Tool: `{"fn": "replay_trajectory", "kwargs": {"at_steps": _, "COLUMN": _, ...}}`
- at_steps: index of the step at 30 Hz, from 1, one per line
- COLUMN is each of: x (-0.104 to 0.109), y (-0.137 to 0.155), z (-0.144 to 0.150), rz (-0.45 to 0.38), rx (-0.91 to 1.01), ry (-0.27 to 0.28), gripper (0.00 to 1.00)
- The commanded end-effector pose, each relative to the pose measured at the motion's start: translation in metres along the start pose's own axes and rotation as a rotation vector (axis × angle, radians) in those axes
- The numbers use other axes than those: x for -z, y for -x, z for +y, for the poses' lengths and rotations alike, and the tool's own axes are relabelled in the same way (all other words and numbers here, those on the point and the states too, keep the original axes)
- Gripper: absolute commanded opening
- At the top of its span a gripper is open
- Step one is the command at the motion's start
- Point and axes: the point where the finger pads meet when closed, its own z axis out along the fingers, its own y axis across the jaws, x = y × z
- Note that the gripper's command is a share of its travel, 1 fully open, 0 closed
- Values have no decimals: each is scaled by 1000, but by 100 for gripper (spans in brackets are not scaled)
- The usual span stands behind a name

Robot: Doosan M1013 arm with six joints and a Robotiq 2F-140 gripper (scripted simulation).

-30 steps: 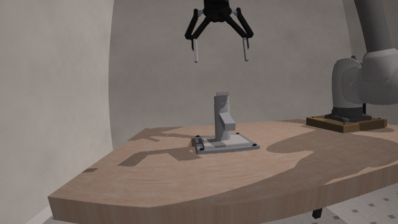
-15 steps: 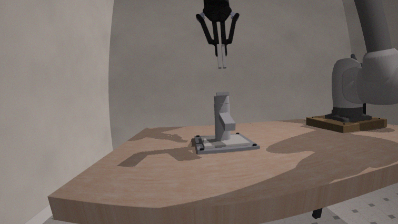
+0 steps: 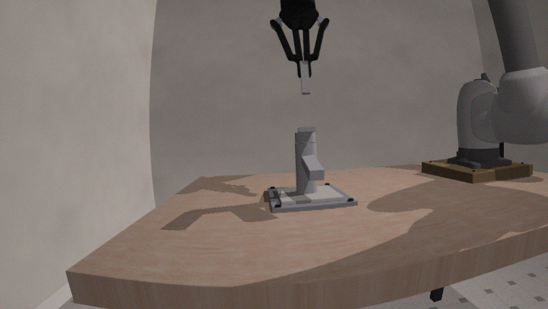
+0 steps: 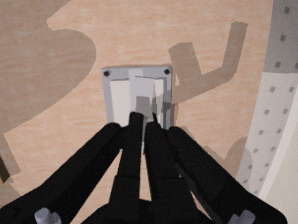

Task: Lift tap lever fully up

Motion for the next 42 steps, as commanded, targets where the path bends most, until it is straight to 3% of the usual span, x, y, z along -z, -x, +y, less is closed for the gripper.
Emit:
{"fn": "replay_trajectory", "kwargs": {"at_steps": 1, "x": 0, "y": -2, "z": 3, "rz": -1, "rx": 0, "ry": 5, "gripper": 0}}
{"fn": "replay_trajectory", "kwargs": {"at_steps": 11, "x": 0, "y": -2, "z": 3, "rz": -1, "rx": 0, "ry": 5, "gripper": 0}}
{"fn": "replay_trajectory", "kwargs": {"at_steps": 12, "x": 0, "y": -2, "z": 3, "rz": -1, "rx": 0, "ry": 5, "gripper": 41}}
{"fn": "replay_trajectory", "kwargs": {"at_steps": 42, "x": 0, "y": -2, "z": 3, "rz": -1, "rx": 0, "ry": 5, "gripper": 41}}
